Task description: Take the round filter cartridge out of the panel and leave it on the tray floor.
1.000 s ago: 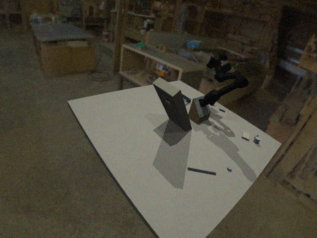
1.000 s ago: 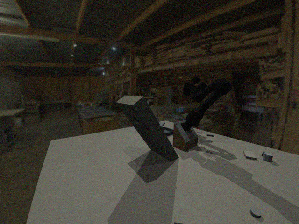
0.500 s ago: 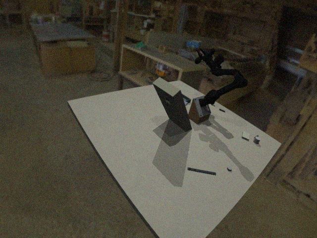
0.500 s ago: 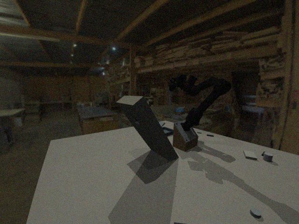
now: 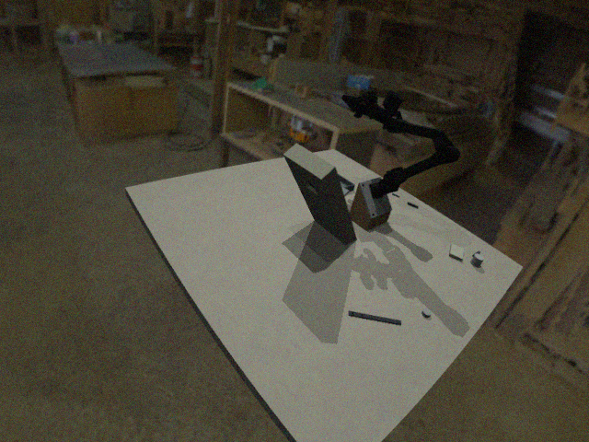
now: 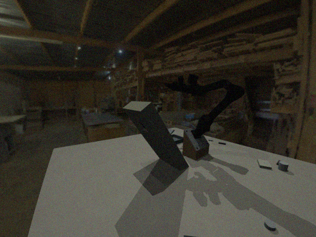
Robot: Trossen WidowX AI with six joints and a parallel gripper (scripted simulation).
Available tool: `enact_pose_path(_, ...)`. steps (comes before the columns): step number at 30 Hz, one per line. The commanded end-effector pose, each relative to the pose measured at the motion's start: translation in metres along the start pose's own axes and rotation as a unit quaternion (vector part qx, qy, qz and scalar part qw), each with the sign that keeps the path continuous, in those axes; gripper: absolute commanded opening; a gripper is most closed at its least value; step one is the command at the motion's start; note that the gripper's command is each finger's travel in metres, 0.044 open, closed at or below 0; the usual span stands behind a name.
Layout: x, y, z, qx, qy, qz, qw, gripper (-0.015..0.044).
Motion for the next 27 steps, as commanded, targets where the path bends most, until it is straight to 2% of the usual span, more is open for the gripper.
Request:
enact_pose_path(1, -0.019, 0.055, 0.014, -0.207, 0.111, -0.080, 0.969, 0.0104)
enact_pose_path(7, -0.026, 0.098, 0.031, -0.363, 0.221, -0.098, 0.900, 0.0104)
enact_pose_path(14, -0.024, 0.147, 0.052, -0.517, 0.354, -0.066, 0.777, 0.0104)
enact_pose_path(20, -0.014, 0.187, 0.070, -0.615, 0.454, 0.007, 0.644, 0.0104)
enact_pose_path(27, 0.006, 0.229, 0.092, -0.686, 0.539, 0.137, 0.470, 0.0104)
Point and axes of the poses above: the point midway between the two fingers, 35 mm back from their tips, its own x axis back along the fingers, its own y axis across the jaws, z = x × y, the point moved 8 cm from there along x, back along the fingers, and after that the axes turned 7 degrees about -x, right-handed, at the moved point
